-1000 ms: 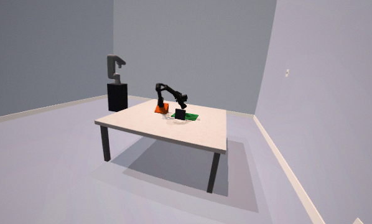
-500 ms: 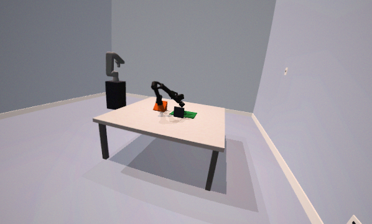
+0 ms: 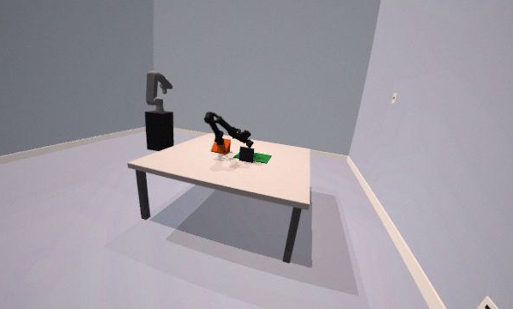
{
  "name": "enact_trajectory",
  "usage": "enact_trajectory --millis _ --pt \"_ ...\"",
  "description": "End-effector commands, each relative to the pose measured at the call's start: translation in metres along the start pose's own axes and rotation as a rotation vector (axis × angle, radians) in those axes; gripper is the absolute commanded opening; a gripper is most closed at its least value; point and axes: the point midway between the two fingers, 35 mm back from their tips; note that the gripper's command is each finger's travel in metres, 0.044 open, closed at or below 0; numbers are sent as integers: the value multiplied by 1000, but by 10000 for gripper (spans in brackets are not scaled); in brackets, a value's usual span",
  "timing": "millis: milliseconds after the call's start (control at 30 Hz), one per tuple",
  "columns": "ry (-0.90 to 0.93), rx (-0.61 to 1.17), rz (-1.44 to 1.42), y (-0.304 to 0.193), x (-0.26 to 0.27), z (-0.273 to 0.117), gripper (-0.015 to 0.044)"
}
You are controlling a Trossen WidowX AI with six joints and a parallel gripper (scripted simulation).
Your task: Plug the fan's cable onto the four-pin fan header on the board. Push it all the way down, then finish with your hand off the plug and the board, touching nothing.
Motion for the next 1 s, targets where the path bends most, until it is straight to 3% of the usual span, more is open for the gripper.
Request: enact_trajectory --millis 0,600,967 --pt "-17 -52 -29 -1 1 -4 0" --pt "-145 -274 -187 0 2 -27 0" --pt "-143 -267 -178 5 2 -28 0"
Point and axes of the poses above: the point midway between the two fingers, 35 mm back from their tips, its own z axis out along the fingers, its own x axis across the jaws, y = z × x, and after that the axes turned 2 degrees about z, right-handed
